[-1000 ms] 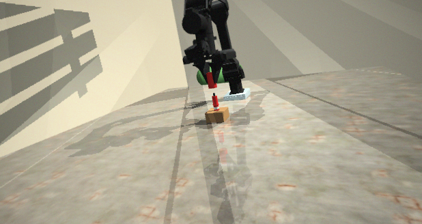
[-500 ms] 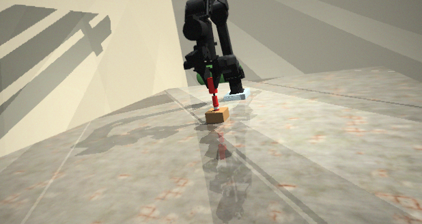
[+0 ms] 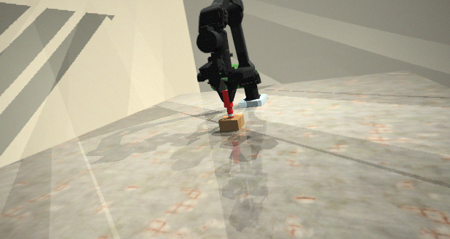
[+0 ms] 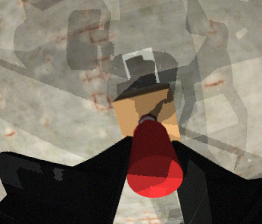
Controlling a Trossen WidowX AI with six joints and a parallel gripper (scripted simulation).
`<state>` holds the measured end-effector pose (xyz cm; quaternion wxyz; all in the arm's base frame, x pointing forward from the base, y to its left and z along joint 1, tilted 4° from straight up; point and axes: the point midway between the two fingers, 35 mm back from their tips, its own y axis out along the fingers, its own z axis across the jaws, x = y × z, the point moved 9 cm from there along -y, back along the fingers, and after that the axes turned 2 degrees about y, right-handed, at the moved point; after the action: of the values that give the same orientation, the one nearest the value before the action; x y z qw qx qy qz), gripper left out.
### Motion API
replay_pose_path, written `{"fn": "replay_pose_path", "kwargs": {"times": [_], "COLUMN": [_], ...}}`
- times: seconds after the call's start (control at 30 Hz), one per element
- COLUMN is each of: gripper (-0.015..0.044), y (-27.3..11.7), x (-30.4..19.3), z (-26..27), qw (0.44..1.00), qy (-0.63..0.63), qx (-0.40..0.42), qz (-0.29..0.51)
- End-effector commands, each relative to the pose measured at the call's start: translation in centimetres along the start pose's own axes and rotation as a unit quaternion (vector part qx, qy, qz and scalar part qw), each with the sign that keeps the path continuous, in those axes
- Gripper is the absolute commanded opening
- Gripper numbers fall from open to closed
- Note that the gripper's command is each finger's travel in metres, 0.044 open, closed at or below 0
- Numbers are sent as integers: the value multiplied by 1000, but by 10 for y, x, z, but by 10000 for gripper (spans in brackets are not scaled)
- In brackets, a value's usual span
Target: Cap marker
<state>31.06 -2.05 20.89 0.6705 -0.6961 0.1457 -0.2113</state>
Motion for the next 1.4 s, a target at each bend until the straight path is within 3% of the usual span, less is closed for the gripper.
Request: {"fn": "replay_pose_path", "kwargs": {"times": [0.0,0.9,1.37], "gripper": [0,0,367], "y": [8,17,17], "x": [0,-1,-1], "z": [0,0,0], "qw": [1000,1000,1000], "qy": [-2,-2,0], "qx": [0,0,-1], "qz": [5,5,4]}}
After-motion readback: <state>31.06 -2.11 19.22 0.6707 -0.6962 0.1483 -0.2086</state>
